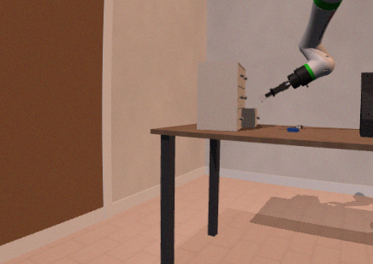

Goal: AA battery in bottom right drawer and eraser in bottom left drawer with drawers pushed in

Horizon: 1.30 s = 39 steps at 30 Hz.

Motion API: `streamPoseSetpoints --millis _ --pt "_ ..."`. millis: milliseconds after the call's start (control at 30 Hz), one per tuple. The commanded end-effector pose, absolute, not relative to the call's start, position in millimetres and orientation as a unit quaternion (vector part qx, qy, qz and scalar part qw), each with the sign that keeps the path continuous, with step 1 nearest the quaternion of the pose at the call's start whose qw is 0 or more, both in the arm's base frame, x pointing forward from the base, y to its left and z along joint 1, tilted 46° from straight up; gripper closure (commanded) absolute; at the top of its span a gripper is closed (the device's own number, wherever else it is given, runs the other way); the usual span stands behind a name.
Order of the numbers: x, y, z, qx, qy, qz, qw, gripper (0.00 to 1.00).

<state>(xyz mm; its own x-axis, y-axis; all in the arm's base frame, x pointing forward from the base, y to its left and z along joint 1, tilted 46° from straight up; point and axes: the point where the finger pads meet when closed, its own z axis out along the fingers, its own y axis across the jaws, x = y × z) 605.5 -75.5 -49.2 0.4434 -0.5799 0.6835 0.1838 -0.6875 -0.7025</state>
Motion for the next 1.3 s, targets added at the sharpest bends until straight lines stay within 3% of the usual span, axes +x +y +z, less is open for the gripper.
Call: streamPoseSetpoints --millis 0,633,1267 --pt "585.8 -78.5 -51.7 -0.763 0.130 -0.512 0.373 0.00" --pt "495.3 -90.5 -63.7 -0.763 0.130 -0.512 0.373 0.00" --pt "474.5 -93.2 -66.5 -0.763 0.130 -0.512 0.373 0.00"
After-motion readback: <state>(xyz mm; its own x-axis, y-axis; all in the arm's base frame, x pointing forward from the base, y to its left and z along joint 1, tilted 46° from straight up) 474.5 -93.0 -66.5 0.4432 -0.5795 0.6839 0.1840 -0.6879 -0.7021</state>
